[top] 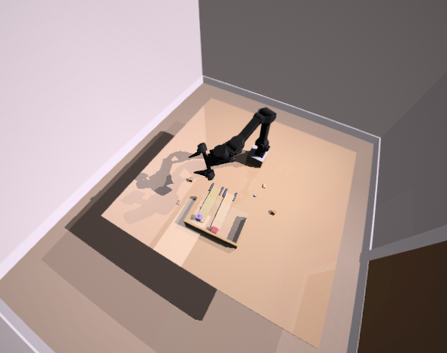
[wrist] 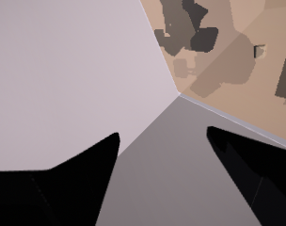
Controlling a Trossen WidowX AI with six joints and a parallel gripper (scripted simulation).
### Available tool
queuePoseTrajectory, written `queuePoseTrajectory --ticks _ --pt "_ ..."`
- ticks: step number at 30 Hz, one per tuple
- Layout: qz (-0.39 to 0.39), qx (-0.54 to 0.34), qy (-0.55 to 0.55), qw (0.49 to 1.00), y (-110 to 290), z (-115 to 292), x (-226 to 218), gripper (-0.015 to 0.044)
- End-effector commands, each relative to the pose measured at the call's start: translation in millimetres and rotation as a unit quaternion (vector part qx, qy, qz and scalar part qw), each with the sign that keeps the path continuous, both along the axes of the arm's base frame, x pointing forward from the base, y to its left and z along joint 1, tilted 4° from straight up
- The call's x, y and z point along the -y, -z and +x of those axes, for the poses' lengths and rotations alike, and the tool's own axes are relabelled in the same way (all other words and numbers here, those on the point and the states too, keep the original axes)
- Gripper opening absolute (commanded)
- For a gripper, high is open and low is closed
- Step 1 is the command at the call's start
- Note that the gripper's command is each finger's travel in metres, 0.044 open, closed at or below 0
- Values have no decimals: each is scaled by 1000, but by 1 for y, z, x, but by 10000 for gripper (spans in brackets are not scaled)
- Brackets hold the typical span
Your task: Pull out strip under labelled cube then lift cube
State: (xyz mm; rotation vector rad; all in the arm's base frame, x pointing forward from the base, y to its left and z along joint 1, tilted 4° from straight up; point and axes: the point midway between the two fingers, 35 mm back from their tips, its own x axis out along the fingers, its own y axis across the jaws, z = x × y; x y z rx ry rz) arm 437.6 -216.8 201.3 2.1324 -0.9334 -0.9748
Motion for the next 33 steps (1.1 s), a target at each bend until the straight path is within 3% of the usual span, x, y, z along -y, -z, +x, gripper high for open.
queuePoseTrajectory --ticks 1,4,8,12,16,33 --pt "-3 -7 -6 1000 0 0 -1 400" --pt "-43 -95 -86 991 2 -7 -17 400" --pt "-126 -231 -225 938 7 -22 -46 400" --pt "-222 -338 -357 842 14 -38 -76 400" --pt "-327 -413 -470 708 24 -58 -107 400" --pt "-549 -458 -603 355 50 -106 -170 400"
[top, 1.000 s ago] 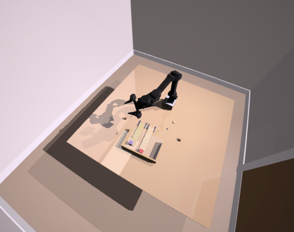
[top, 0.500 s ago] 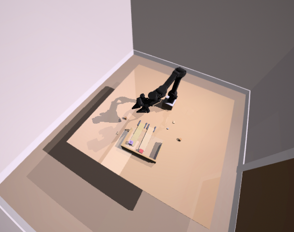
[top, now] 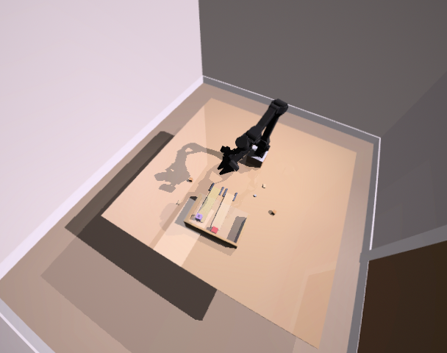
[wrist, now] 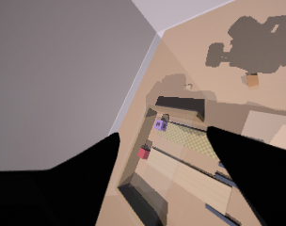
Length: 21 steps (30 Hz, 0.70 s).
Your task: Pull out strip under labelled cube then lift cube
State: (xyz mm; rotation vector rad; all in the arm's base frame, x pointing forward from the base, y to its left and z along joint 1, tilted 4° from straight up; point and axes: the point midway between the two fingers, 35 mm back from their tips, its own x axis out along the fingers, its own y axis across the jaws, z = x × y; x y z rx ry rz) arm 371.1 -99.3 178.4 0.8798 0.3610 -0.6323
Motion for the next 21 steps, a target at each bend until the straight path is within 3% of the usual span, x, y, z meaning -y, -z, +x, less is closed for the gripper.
queuePoseTrajectory --ticks 1,7,21 --pt "-199 -97 -292 930 29 -43 -56 400" --pt "-281 -109 -397 867 40 -60 -76 400" --pt "-282 -109 -398 866 40 -61 -76 400"
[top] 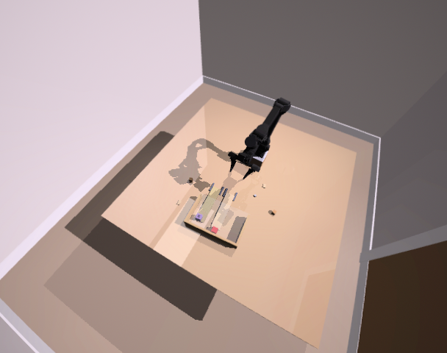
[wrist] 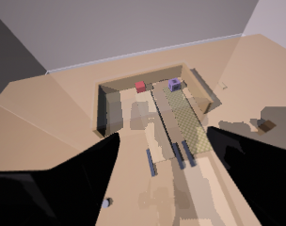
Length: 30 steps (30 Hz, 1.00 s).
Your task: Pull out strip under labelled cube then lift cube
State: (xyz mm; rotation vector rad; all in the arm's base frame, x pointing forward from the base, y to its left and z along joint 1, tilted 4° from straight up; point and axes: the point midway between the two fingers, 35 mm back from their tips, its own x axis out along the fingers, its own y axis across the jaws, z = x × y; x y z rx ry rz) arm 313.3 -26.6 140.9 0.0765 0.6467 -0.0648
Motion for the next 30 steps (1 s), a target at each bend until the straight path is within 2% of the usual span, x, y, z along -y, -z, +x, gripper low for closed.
queuePoseTrajectory --ticks 1,15,18,30 --pt "-9 -3 -18 1000 3 -3 -4 400" --pt "-9 -3 -18 1000 3 -3 -4 400" --pt "-16 -33 -18 999 4 5 2 321" --pt "-42 -270 -43 961 46 63 59 6"
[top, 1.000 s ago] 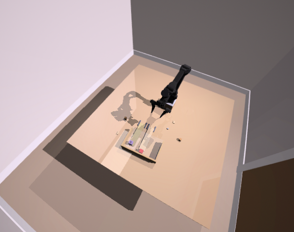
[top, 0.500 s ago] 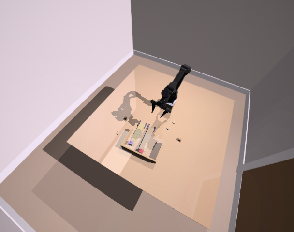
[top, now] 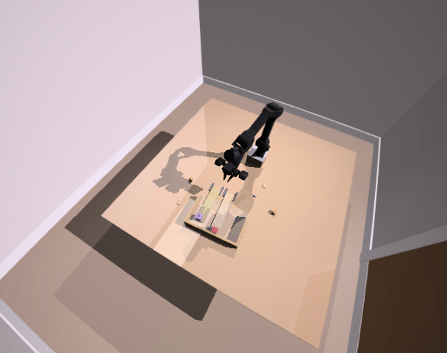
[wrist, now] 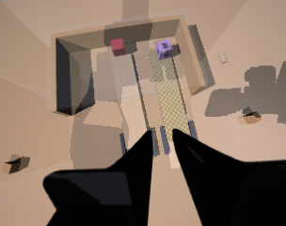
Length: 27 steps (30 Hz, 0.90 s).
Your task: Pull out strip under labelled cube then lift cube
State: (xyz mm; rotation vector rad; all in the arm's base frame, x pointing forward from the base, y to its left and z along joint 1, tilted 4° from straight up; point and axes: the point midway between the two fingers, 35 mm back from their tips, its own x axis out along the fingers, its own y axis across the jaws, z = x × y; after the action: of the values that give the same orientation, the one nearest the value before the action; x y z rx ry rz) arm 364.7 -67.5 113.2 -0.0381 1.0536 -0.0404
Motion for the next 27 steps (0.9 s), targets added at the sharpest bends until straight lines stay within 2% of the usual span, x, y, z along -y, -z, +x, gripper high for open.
queuePoseTrajectory --ticks 1,11,27 --pt "-3 -89 -10 996 24 15 23 0" --pt "27 -267 -48 962 88 29 67 0" --pt "28 -270 -49 961 101 27 62 0"
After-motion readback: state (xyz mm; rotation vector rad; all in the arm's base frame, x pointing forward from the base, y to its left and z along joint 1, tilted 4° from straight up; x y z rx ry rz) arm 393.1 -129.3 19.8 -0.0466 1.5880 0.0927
